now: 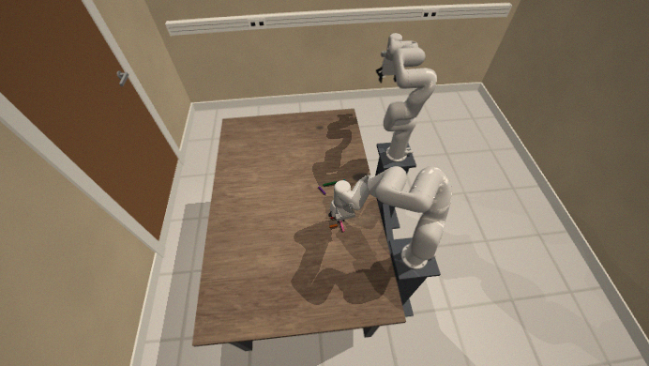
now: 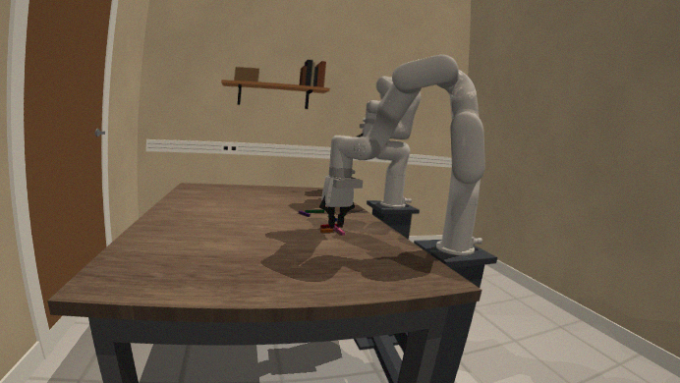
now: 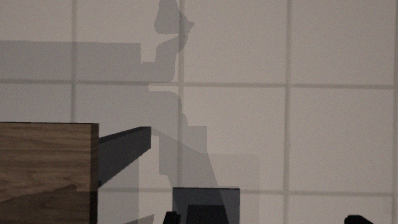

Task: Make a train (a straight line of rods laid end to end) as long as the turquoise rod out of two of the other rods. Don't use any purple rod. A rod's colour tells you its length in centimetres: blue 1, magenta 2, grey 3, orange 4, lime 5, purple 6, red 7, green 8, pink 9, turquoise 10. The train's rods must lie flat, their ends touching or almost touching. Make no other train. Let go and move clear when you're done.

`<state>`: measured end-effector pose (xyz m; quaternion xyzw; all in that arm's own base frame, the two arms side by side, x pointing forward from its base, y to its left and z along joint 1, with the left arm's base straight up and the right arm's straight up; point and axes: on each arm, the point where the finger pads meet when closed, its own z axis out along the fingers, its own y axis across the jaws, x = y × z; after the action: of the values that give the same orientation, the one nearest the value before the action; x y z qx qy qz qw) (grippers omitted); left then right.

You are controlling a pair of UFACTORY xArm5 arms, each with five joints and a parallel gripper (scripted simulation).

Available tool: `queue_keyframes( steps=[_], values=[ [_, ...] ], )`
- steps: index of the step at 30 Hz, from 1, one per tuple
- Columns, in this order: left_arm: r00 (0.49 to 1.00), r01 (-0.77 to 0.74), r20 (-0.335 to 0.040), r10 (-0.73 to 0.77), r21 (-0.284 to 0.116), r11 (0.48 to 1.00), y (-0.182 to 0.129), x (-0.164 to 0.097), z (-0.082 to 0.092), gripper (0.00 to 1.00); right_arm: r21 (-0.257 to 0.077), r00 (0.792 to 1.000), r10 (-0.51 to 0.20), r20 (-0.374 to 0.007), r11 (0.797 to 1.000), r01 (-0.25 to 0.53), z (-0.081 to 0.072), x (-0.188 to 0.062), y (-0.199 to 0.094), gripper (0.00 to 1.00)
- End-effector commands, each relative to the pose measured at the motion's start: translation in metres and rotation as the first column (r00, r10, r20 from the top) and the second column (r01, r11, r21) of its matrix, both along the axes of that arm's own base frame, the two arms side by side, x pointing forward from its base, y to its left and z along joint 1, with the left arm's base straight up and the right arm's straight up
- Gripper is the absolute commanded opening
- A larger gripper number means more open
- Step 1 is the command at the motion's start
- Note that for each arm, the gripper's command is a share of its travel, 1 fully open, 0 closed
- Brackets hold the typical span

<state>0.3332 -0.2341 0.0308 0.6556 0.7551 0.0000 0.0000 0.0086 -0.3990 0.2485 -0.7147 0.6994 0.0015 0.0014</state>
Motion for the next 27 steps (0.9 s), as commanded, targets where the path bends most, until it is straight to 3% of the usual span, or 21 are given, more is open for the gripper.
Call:
queue_keyframes(
  steps=[1, 27],
  values=[
    [1.000, 0.000, 0.003, 0.000, -0.002, 1.000, -0.0008, 0.0012, -0.0012, 0.26, -0.004, 1.000, 0.000, 0.000, 1.000, 0.000, 0.0015, 0.0000, -0.0009, 1.00],
    [1.000, 0.000, 0.003, 0.000, -0.002, 1.000, -0.0008, 0.0012, -0.0050, 0.26, -0.004, 1.000, 0.000, 0.000, 1.000, 0.000, 0.0015, 0.0000, -0.0009, 1.00]
  ],
)
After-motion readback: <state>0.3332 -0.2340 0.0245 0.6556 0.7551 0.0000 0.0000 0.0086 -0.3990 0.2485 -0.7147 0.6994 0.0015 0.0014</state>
